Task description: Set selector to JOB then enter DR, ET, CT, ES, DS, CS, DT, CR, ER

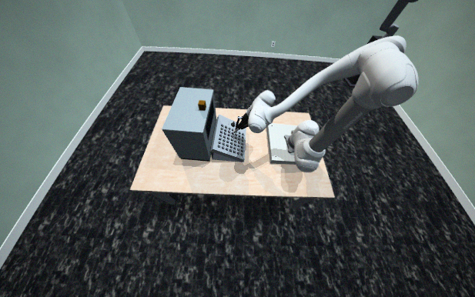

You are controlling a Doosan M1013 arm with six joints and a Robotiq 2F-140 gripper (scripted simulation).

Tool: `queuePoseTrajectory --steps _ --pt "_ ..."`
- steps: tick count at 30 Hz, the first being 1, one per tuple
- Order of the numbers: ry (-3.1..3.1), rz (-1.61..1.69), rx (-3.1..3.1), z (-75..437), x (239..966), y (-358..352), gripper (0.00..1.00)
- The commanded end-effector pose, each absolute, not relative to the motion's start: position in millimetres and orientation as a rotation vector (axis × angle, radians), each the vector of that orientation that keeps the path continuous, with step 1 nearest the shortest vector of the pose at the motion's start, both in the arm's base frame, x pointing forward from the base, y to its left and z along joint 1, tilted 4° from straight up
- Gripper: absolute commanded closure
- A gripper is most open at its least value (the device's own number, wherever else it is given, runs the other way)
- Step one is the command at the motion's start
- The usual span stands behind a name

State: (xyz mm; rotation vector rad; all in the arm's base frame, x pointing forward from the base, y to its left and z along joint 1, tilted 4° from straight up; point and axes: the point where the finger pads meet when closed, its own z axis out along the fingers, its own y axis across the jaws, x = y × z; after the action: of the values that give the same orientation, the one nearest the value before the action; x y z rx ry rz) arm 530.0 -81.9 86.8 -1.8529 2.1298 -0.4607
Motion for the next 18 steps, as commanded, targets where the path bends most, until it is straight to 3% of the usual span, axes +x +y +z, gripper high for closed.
queuePoseTrajectory --steps 1,18 --pt "2.134 -0.462 -1.848 91 542 -64 1.0" --pt "2.134 -0.462 -1.849 97 567 -27 1.0"
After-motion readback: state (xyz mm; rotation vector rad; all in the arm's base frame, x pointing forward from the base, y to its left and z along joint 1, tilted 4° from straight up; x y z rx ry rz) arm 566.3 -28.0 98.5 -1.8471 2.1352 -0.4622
